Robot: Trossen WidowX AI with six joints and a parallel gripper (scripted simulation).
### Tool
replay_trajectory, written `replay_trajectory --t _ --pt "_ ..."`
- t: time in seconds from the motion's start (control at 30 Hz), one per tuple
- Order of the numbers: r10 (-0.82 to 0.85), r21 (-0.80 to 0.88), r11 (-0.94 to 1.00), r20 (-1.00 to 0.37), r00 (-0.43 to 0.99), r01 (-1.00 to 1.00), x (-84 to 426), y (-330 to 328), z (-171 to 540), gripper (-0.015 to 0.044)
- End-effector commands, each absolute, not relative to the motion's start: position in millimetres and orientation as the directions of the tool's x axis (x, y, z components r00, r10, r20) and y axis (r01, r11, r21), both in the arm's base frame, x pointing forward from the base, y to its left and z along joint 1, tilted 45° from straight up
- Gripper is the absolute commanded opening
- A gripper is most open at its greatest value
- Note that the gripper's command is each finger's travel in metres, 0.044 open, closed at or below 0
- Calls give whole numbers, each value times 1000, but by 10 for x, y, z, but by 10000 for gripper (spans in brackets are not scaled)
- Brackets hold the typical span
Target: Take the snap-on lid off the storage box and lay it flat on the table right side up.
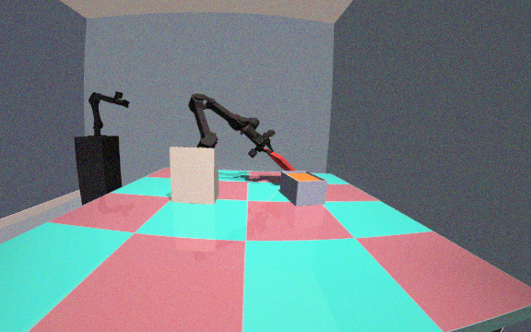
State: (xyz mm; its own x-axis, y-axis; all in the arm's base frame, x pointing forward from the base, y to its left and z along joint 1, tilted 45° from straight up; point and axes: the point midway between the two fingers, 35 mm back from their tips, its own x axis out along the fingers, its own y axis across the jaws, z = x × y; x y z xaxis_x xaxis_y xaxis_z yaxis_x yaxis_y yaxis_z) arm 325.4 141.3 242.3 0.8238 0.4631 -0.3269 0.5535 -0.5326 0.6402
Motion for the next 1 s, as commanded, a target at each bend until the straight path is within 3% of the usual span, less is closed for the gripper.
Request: replay_trajectory --t 0.0,0.97 --pt "454 637 -539 -332 827 551 3272 1425 2372 0" --pt "454 636 -540 -331 827 551 3297 1588 2209 0"
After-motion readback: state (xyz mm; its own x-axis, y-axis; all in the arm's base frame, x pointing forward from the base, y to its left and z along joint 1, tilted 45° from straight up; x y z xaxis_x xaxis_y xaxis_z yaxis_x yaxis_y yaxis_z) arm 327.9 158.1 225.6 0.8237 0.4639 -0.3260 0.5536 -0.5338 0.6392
